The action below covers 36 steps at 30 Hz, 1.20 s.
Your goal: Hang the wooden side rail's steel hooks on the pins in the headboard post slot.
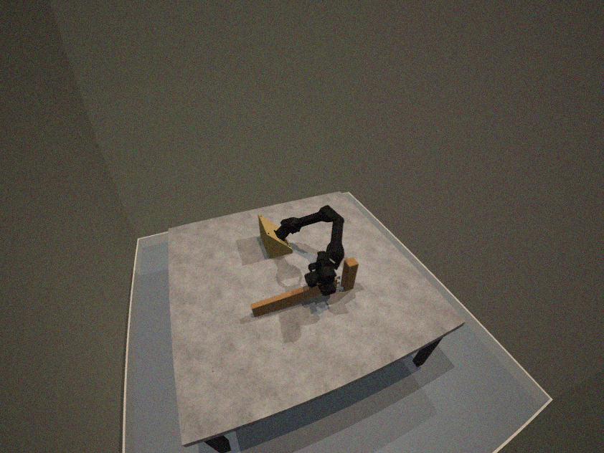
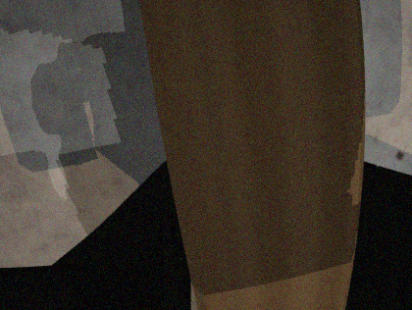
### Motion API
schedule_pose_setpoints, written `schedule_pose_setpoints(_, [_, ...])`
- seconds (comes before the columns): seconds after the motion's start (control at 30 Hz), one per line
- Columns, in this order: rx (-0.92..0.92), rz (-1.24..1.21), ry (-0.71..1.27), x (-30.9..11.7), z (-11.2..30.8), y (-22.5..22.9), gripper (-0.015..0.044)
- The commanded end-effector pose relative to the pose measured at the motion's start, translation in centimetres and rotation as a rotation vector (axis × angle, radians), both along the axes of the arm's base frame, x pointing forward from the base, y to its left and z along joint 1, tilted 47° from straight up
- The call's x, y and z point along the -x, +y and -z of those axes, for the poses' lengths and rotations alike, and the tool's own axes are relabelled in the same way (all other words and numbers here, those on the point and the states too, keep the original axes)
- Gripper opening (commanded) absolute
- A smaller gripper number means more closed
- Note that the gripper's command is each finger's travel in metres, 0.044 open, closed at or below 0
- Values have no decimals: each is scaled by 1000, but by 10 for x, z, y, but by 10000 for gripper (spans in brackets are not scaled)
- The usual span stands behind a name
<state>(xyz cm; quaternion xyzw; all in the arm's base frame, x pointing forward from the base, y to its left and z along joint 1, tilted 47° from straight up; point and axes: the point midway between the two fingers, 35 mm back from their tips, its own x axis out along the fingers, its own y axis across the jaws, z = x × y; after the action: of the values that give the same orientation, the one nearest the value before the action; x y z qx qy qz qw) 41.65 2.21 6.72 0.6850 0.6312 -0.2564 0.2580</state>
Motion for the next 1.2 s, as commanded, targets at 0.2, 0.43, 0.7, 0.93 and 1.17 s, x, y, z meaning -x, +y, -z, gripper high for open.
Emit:
schedule_pose_setpoints(0.2, [4,8,-6,-1,-5,-2,0])
schedule_pose_setpoints(0.43, [4,8,-6,-1,-6,-1,0])
schedule_pose_setpoints(0.7, [4,8,-6,-1,-6,-1,0])
schedule_pose_setpoints(0.93, [4,8,-6,-1,-7,0,0])
schedule_pose_setpoints(1.17, [4,8,-6,0,-7,1,0])
